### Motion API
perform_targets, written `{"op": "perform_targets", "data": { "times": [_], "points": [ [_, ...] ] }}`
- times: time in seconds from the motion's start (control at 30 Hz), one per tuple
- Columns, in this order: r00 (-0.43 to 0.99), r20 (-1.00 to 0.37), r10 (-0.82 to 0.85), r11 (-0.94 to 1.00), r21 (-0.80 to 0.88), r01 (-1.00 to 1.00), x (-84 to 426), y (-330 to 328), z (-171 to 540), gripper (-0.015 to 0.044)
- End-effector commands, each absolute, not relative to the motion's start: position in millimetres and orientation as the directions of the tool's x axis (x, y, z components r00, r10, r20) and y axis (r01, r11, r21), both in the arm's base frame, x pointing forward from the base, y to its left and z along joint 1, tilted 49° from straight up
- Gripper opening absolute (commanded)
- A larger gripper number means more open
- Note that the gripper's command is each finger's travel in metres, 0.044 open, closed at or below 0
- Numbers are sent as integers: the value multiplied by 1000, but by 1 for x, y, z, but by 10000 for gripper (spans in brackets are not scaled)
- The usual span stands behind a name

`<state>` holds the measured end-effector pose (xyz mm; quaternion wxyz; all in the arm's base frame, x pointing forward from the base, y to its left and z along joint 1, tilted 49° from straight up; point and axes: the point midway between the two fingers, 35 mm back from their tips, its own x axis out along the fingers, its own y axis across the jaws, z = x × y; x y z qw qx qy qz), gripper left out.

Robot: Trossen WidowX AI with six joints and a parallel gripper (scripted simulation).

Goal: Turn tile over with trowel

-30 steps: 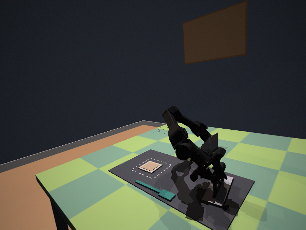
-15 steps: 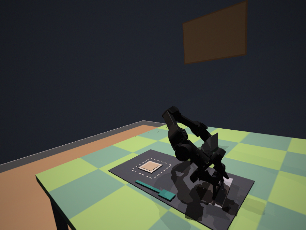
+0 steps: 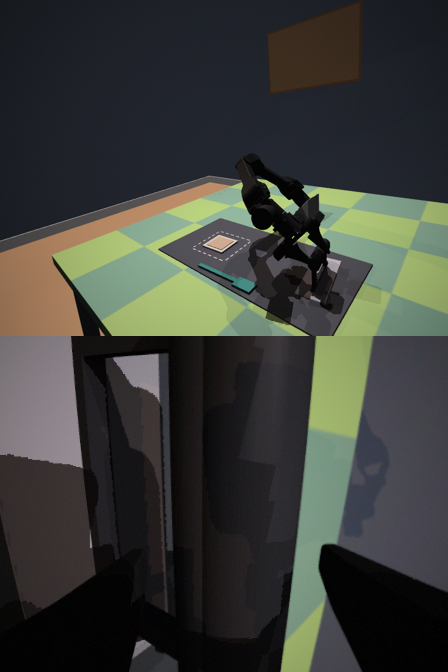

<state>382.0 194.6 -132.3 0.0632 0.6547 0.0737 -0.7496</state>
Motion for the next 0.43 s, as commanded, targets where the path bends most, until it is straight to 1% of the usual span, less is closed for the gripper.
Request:
{"op": "perform_targets", "data": {
  "times": [0.0, 0.2, 0.4],
  "points": [
    [-122, -993, 8, -981, -31, 190, 389, 195, -101, 300],
    [-121, -993, 9, -981, -32, 190, 384, 201, -87, 300],
    [-116, -993, 16, -981, -38, 191, 333, 247, -17, 300]
  ]
}}
